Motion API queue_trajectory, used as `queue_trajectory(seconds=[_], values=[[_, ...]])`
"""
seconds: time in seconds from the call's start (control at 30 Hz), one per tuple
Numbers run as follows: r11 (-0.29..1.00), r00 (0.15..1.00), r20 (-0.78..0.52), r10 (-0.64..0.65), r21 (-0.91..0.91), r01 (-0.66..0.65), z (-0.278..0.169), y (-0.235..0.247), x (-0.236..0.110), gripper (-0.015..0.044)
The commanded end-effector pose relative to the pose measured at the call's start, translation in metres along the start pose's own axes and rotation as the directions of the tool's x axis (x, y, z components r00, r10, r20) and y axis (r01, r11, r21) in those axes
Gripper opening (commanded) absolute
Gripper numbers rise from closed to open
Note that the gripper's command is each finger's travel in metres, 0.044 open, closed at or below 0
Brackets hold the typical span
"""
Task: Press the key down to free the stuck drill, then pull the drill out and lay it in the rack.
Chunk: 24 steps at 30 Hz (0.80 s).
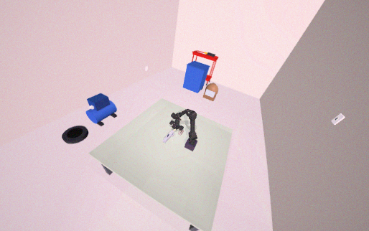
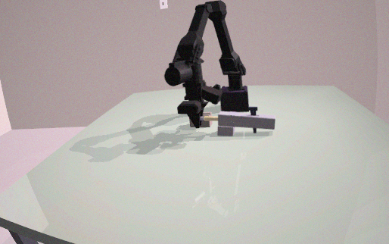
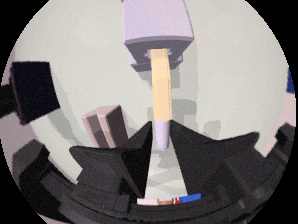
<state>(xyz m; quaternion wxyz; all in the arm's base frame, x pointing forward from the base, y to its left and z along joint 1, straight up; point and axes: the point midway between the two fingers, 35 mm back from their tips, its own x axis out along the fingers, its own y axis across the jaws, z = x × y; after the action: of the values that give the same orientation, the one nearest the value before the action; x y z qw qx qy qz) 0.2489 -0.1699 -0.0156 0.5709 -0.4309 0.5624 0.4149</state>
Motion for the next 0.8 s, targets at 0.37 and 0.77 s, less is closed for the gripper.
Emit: queue_trajectory(seconds=[0.37,0.77], values=[[1.000,1.000,-0.003,-0.007,-0.001,0.007,0.004,-0.001,0.001,0.0440],[1.000,1.000,-0.003,-0.007,-0.001,0.007,0.010,-0.002,0.003,0.0440]])
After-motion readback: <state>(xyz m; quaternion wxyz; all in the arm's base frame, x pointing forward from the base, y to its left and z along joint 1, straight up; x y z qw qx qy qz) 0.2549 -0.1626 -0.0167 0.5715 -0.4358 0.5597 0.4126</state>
